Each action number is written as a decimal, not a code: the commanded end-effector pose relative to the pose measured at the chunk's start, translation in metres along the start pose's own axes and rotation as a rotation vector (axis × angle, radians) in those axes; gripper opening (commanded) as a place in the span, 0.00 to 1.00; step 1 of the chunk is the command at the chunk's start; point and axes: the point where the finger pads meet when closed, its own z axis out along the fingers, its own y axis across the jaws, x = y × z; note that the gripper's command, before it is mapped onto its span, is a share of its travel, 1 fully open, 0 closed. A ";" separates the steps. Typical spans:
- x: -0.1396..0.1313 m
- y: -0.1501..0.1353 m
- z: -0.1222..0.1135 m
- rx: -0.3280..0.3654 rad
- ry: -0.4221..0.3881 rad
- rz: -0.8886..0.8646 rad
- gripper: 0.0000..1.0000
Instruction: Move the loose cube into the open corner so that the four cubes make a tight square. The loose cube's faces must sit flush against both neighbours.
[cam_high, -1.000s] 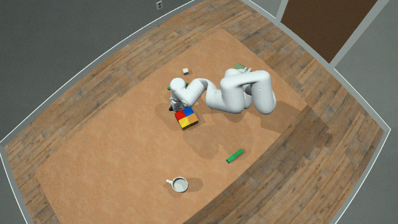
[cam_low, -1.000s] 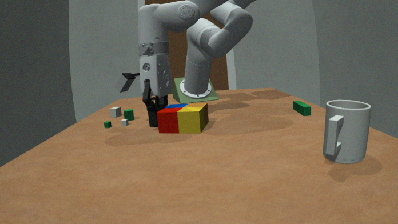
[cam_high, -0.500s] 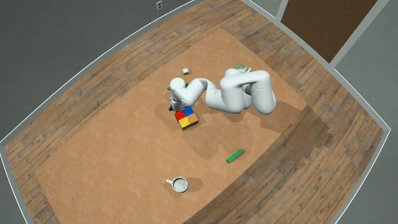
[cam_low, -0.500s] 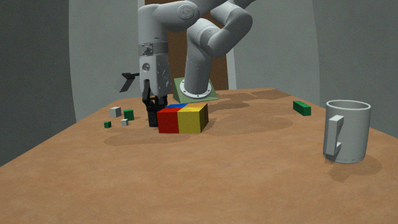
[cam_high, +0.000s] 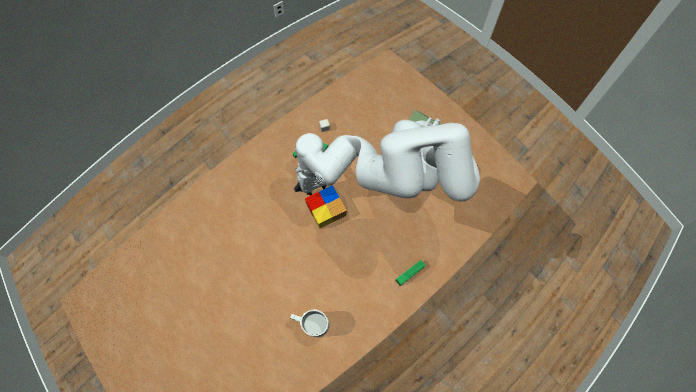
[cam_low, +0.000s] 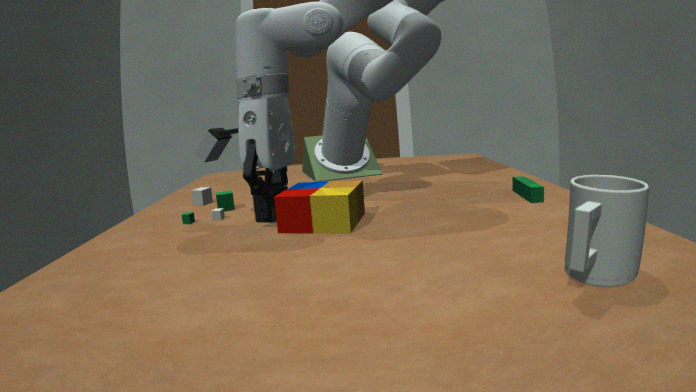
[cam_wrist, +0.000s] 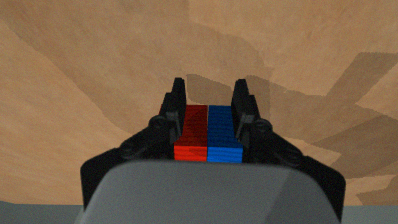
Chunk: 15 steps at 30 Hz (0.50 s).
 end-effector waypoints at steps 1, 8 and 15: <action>0.001 -0.001 -0.001 0.003 0.001 0.000 0.47; 0.001 -0.001 -0.003 0.003 0.001 0.000 0.47; 0.001 -0.001 -0.012 0.003 0.001 0.000 0.47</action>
